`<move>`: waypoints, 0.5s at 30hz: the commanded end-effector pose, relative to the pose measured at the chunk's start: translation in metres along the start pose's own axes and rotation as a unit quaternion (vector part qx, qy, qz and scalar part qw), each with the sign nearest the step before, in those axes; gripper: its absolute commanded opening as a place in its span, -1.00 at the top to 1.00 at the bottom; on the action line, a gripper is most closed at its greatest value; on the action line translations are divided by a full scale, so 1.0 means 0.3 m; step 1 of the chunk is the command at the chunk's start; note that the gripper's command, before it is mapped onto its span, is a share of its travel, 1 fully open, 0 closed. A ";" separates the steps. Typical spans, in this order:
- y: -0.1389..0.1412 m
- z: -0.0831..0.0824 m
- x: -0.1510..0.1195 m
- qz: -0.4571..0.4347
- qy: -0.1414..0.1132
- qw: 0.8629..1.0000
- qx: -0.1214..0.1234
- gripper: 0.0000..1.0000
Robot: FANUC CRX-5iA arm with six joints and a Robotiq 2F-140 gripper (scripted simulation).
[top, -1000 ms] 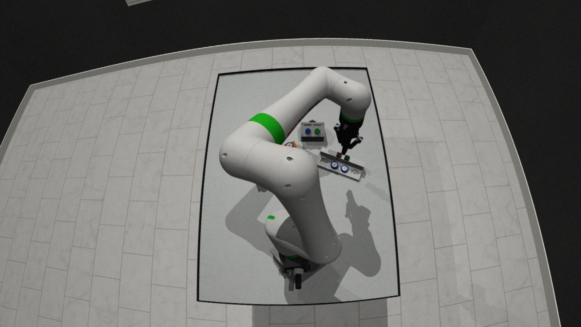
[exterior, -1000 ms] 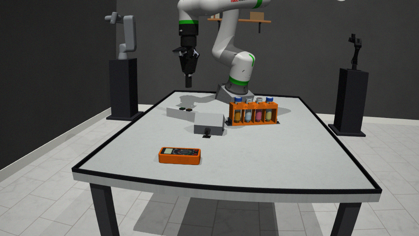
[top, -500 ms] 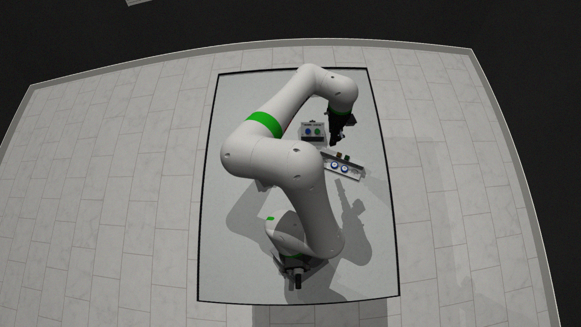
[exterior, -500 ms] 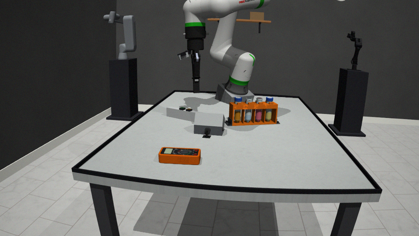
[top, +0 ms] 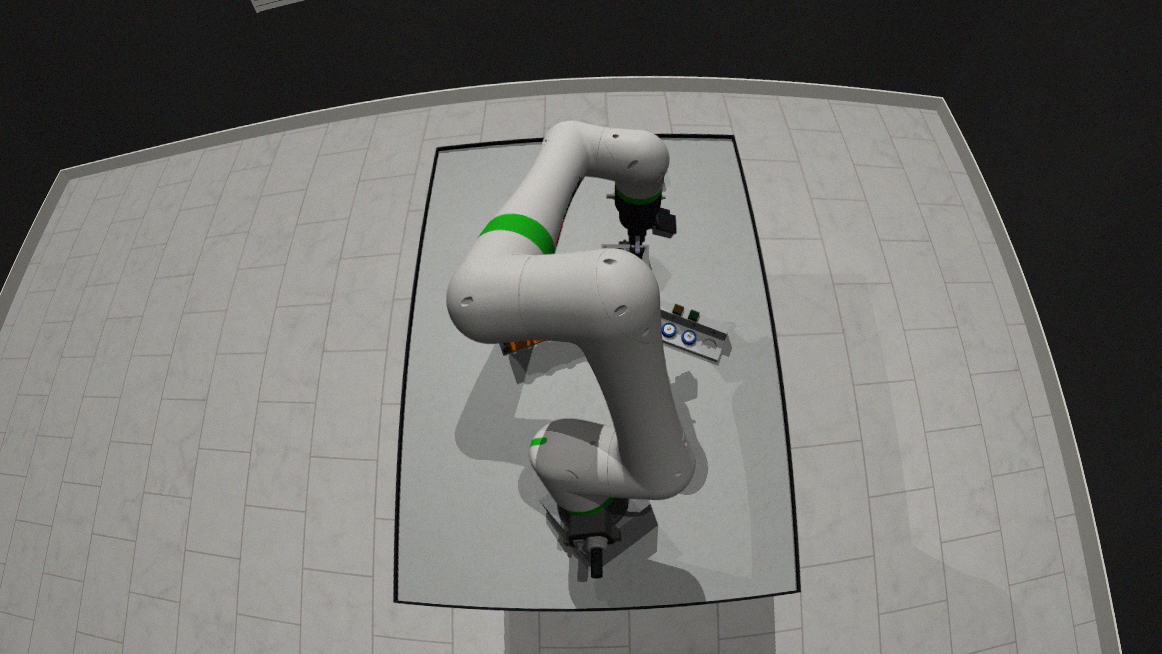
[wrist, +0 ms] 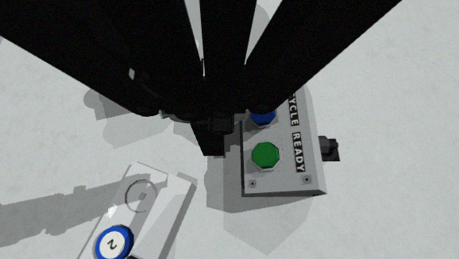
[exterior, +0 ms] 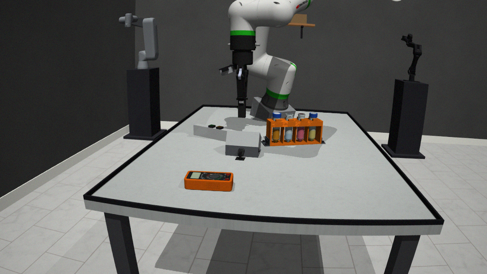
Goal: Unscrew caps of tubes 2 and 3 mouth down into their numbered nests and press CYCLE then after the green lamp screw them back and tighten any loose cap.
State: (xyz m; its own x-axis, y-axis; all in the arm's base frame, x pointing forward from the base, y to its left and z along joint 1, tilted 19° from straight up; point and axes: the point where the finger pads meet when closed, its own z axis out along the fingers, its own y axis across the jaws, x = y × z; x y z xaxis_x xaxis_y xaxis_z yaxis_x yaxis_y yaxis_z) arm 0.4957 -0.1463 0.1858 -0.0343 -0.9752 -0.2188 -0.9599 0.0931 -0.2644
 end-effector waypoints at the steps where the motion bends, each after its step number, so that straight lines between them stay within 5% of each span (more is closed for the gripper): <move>1: -0.085 0.024 -0.075 0.003 0.005 1.000 -0.002 0.80; 15: -0.156 0.067 -0.145 0.003 0.005 1.000 -0.002 0.80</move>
State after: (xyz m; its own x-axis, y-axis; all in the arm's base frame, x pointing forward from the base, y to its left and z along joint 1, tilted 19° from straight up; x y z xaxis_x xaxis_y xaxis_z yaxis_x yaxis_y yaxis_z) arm 0.5461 -0.1048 0.1924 -0.0420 -0.9764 -0.2118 -0.9613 0.0973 -0.2577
